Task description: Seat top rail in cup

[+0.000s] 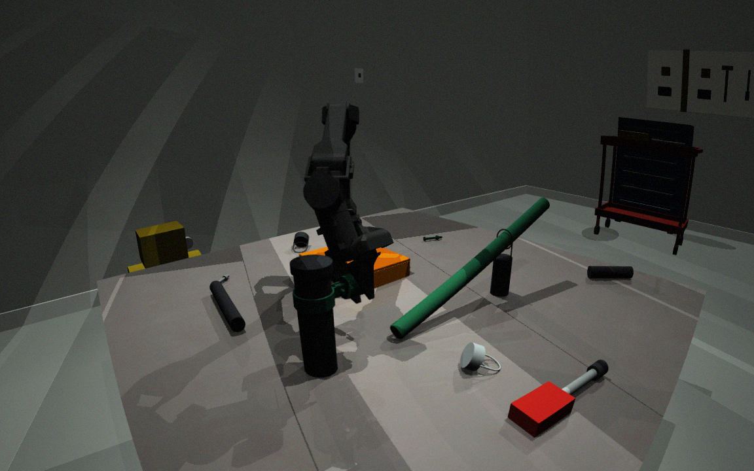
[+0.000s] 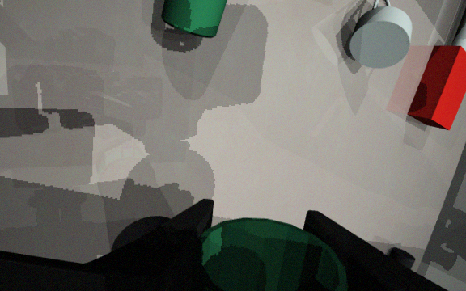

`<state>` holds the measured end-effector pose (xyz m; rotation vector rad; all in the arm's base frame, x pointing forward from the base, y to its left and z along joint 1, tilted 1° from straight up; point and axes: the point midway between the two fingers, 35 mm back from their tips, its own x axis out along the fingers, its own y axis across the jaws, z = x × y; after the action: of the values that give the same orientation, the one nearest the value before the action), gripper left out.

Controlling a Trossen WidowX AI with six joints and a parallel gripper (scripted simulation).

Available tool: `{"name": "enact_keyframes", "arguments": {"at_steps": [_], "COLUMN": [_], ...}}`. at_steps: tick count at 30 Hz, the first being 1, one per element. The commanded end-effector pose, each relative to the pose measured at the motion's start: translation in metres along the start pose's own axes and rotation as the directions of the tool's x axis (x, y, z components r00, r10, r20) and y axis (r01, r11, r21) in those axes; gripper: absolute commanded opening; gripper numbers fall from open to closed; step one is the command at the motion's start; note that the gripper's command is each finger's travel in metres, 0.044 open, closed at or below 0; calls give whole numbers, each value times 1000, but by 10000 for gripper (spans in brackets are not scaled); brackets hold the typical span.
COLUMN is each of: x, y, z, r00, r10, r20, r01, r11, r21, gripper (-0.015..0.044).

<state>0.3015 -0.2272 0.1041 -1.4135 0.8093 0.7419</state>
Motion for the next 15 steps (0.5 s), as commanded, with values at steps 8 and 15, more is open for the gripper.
{"name": "enact_keyframes", "arguments": {"at_steps": [8,15], "x": [4,5], "y": [-8,-9], "z": [-1,-2], "r00": [998,998], "r10": [5,6], "r20": [-56,-64], "r01": [0,1], "r11": [996,994], "r21": [93,108], "gripper": [0,0]}}
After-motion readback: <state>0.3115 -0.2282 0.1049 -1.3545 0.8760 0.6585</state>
